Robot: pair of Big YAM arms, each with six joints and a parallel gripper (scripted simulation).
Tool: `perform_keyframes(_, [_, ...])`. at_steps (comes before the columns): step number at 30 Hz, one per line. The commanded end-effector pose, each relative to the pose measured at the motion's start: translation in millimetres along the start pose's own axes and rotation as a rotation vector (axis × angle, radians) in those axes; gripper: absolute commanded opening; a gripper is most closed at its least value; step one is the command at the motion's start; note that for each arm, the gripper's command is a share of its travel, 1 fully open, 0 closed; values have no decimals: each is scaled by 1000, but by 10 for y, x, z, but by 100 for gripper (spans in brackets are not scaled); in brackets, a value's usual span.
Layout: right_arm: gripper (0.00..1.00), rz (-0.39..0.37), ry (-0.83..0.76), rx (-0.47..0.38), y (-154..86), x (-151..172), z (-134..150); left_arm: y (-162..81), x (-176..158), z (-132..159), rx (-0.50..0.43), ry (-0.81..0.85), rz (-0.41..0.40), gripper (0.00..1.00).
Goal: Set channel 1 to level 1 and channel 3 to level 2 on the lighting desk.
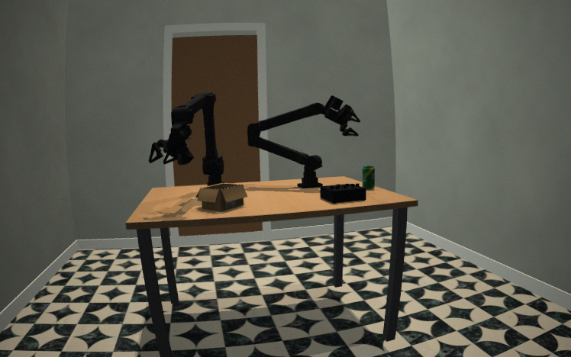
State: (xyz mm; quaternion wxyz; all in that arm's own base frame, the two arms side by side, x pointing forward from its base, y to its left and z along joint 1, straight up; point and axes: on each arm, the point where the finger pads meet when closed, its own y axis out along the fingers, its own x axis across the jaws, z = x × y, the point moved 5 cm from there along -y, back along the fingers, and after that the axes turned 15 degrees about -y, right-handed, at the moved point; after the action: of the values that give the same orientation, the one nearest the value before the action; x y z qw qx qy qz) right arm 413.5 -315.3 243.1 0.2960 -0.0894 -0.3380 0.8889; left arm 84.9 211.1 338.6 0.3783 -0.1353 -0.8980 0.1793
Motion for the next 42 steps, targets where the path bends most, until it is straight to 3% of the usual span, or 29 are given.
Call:
perform_keyframes(1, [100,8,9,-1,-34,-3,39,-14,23,-24,-5,-3,-3,100])
perform_keyframes(17, [100,8,9,-1,-34,-3,39,-14,23,-24,-5,-3,-3,100])
perform_keyframes(18, [100,23,27,-5,-96,-54,98,-83,122,-125,-31,-17,-19,100])
perform_keyframes(27, [100,18,81,-21,-7,25,177,-83,122,-125,-31,-17,-19,100])
perform_keyframes(35, [100,21,166,-51,94,27,274,-83,122,-125,-31,-17,-19,100])
perform_keyframes(42, [100,37,362,-115,278,53,526,-83,122,-125,-31,-17,-19,100])
